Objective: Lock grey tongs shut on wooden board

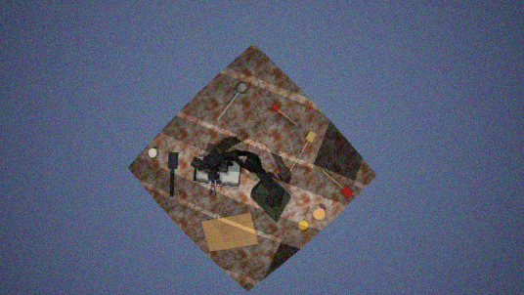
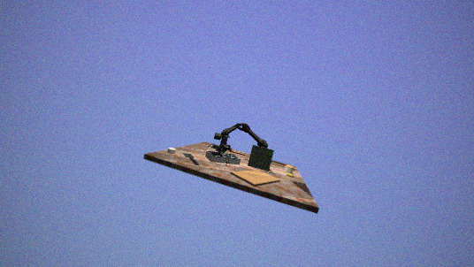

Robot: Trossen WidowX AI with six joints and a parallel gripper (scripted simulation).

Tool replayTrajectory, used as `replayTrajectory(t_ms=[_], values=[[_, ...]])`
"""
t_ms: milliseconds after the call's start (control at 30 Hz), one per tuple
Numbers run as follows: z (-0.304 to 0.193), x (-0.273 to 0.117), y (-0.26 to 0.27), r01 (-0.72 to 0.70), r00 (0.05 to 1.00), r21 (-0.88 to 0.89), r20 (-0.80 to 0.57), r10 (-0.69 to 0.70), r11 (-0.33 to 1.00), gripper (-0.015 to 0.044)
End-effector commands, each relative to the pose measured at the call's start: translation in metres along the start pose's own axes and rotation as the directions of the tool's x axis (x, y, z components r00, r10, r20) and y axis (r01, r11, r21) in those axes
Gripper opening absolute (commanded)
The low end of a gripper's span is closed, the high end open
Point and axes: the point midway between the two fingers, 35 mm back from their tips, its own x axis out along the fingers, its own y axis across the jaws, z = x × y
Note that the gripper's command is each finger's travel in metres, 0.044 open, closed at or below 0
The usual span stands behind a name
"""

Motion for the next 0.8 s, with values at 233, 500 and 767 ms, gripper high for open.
replayTrajectory(t_ms=[233,500,767], values=[[-0.001,0.0,0.0,-0.001,1.0,0.001,-0.001,0.001,1.0,-0.0038],[-0.001,0.0,0.0,-0.001,1.0,0.001,-0.001,0.001,1.0,-0.015],[-0.001,-0.086,-0.007,0.0,1.0,-0.007,0.003,0.0,1.0,-0.015]])
